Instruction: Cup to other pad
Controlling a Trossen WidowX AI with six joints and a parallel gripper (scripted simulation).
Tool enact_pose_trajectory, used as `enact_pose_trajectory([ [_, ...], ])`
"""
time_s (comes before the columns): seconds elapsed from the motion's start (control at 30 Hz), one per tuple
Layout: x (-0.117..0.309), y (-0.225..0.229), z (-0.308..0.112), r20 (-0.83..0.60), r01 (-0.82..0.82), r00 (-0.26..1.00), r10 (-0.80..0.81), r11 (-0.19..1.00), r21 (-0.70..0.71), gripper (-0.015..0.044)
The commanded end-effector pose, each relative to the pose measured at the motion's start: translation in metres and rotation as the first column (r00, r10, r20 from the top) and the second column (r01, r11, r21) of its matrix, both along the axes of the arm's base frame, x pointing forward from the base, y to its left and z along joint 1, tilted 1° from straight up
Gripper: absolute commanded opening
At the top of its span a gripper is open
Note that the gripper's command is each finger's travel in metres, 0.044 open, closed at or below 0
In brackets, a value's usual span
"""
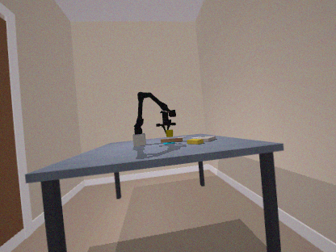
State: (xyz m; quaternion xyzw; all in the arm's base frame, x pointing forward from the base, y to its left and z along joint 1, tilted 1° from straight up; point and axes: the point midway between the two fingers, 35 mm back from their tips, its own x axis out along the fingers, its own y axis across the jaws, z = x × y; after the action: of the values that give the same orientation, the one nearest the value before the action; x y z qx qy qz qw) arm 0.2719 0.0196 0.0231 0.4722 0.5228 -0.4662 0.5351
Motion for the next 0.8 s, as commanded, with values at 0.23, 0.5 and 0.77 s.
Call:
enact_pose_trajectory([
  [0.23,-0.004,-0.022,0.004,0.015,-0.001,1.000,0.001,1.000,-0.001,0.0000],
  [0.5,-0.008,-0.037,0.005,0.014,-0.001,1.000,0.001,1.000,-0.002,0.0000],
  [0.77,-0.011,-0.052,0.007,0.014,-0.001,1.000,0.001,1.000,-0.003,0.0000],
])
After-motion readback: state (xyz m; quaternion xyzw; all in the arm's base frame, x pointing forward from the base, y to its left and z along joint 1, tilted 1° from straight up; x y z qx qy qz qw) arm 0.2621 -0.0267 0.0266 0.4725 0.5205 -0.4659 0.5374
